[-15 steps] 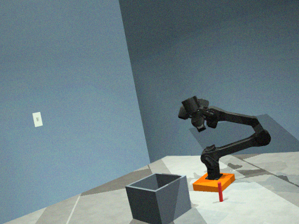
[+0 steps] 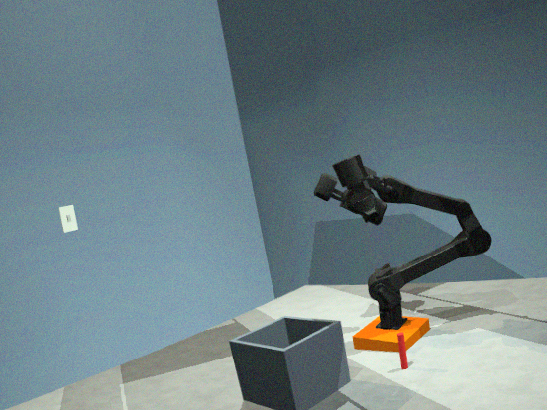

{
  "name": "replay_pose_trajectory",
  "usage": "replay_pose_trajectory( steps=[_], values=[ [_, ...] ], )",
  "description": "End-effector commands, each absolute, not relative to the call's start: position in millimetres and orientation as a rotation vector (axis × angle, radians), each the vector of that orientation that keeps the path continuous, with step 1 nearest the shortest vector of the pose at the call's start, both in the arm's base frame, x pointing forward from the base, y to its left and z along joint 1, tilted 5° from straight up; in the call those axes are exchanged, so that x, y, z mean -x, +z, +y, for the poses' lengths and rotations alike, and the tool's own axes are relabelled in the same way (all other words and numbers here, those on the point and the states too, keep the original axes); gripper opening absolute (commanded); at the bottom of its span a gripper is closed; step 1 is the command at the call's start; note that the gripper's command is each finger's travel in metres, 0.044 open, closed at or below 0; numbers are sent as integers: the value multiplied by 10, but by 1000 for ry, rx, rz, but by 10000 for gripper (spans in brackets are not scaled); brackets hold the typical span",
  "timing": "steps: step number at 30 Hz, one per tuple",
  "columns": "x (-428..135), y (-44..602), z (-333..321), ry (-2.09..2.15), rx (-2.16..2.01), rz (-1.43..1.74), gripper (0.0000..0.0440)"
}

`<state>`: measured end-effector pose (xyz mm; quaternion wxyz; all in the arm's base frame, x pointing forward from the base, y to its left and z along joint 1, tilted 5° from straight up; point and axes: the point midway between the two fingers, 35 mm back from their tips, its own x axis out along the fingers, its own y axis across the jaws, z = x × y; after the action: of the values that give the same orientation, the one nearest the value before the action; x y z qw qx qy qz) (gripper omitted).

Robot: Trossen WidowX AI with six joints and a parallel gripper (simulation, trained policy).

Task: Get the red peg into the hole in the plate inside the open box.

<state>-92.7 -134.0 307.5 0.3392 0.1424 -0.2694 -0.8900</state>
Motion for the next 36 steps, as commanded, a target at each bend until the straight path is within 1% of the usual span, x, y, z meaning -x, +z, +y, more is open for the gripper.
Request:
replay_pose_trajectory(
  steps=[1,20,36],
  values=[
    [766,3239,-1453,-2178,-461,-724,440],
    [-236,3696,-1765,-1576,-902,-677,440],
    [-1251,3767,-1635,-1174,-1293,-476,440]
  ],
)
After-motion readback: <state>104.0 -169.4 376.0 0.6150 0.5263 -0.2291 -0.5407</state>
